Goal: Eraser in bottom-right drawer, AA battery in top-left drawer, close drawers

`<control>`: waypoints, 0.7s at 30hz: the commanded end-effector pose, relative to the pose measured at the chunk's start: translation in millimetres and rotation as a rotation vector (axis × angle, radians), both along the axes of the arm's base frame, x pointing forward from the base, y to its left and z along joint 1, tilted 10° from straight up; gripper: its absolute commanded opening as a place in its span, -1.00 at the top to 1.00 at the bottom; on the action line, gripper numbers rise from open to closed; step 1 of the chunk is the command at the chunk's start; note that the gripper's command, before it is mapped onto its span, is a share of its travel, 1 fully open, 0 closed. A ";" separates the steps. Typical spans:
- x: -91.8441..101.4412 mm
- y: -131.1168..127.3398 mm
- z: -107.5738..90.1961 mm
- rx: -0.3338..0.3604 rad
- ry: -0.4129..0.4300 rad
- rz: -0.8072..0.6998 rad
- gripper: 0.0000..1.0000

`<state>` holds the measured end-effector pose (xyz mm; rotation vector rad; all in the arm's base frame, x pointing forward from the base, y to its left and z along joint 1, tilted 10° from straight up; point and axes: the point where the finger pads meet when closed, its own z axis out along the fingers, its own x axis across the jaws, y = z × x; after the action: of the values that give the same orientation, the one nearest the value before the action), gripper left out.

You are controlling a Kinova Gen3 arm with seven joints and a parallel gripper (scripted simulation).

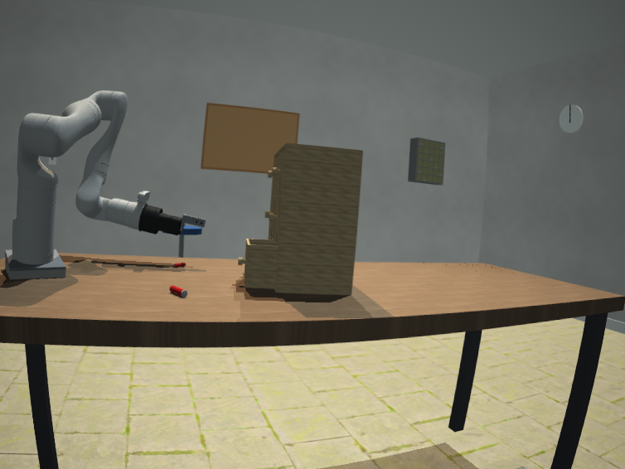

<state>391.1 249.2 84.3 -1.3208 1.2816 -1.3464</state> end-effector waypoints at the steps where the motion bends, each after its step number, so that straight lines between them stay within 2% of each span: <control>1: 0.4 -2.2 0.0 -0.005 -0.001 -0.001 1.00; 21: 5.9 -31.8 -3.7 -0.005 -0.001 -0.001 1.00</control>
<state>396.2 222.2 81.0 -1.3190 1.2824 -1.3429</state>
